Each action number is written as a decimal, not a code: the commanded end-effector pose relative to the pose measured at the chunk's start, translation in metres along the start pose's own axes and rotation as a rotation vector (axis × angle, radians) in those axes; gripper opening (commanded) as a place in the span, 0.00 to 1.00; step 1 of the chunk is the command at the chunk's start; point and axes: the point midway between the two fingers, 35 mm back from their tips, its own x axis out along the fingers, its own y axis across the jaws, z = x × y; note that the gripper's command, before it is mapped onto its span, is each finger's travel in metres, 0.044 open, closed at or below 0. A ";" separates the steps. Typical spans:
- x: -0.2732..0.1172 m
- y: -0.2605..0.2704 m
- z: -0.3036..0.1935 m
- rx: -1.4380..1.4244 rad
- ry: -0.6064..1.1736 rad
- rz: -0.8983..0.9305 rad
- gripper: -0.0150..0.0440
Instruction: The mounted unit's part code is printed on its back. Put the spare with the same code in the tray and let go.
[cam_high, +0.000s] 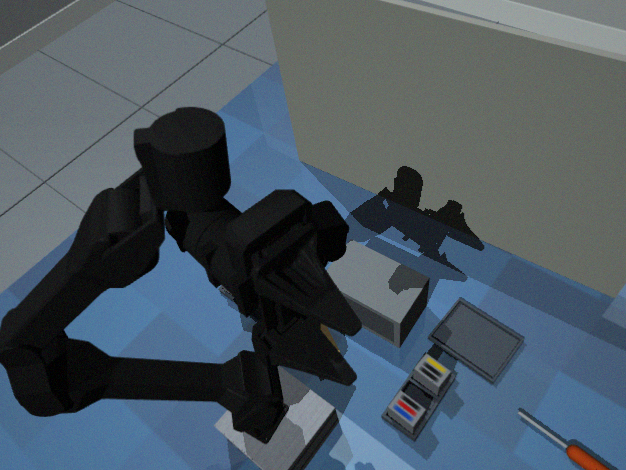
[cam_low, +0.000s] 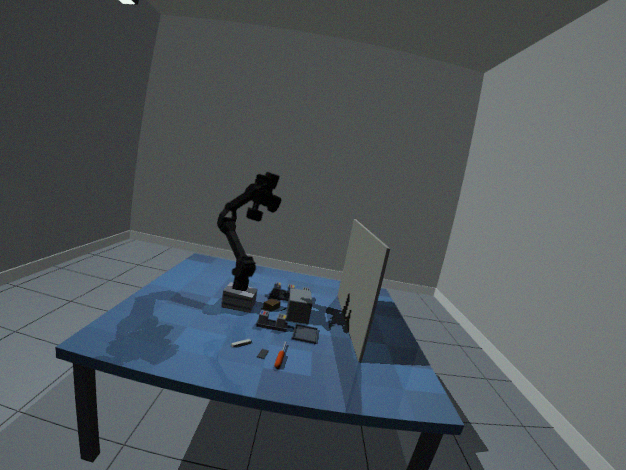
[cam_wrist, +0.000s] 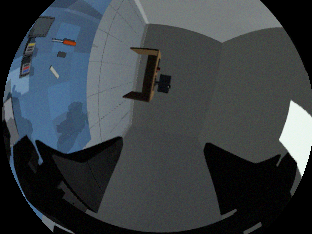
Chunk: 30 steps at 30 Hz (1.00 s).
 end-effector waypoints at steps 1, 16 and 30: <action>0.000 0.000 0.000 0.000 0.000 0.000 0.98; 0.009 0.033 0.144 0.055 -0.386 0.317 1.00; -0.092 0.163 0.310 0.046 -0.517 1.128 1.00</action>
